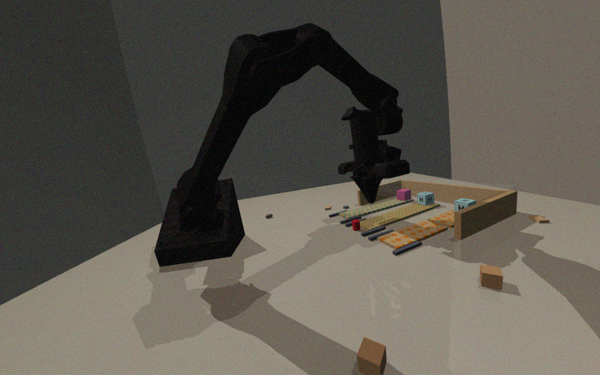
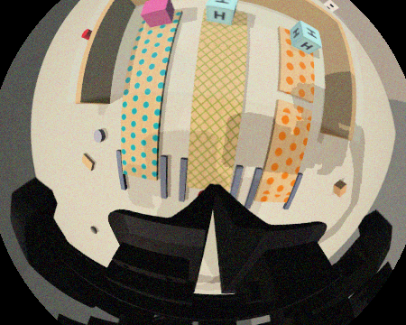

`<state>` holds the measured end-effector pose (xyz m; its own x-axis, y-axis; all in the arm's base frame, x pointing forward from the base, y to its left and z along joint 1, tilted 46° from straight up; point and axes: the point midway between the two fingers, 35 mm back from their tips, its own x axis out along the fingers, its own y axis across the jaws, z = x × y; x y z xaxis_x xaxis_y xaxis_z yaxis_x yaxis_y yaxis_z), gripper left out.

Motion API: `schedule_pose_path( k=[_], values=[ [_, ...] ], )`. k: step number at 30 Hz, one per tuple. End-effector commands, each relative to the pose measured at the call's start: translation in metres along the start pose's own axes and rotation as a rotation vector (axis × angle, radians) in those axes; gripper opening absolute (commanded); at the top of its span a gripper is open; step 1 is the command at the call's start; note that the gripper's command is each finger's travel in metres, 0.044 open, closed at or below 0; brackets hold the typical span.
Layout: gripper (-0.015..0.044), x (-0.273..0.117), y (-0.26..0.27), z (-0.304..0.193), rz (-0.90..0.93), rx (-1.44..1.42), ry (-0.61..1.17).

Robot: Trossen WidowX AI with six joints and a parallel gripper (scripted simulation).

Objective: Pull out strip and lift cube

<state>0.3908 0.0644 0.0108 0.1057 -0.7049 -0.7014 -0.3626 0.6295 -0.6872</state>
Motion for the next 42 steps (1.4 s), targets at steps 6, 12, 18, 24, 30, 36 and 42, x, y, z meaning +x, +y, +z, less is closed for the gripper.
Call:
schedule_pose_path(
  k=[6,12,18,24,30,36,42],
  values=[
    [0.0,0.017,0.001,-0.002,-0.003,-0.01,0.004],
    [0.0,0.027,0.001,-0.002,-0.004,-0.01,0.004],
    [0.0,0.036,0.002,-0.003,-0.004,-0.01,0.004],
    [0.0,0.046,0.002,-0.004,-0.005,-0.01,0.005],
    [0.0,0.052,0.002,-0.005,-0.006,-0.01,0.005],
    [0.0,0.052,0.002,-0.005,-0.006,-0.01,0.005],
    [0.0,0.052,0.002,-0.005,-0.006,-0.01,0.005]
  ],
)
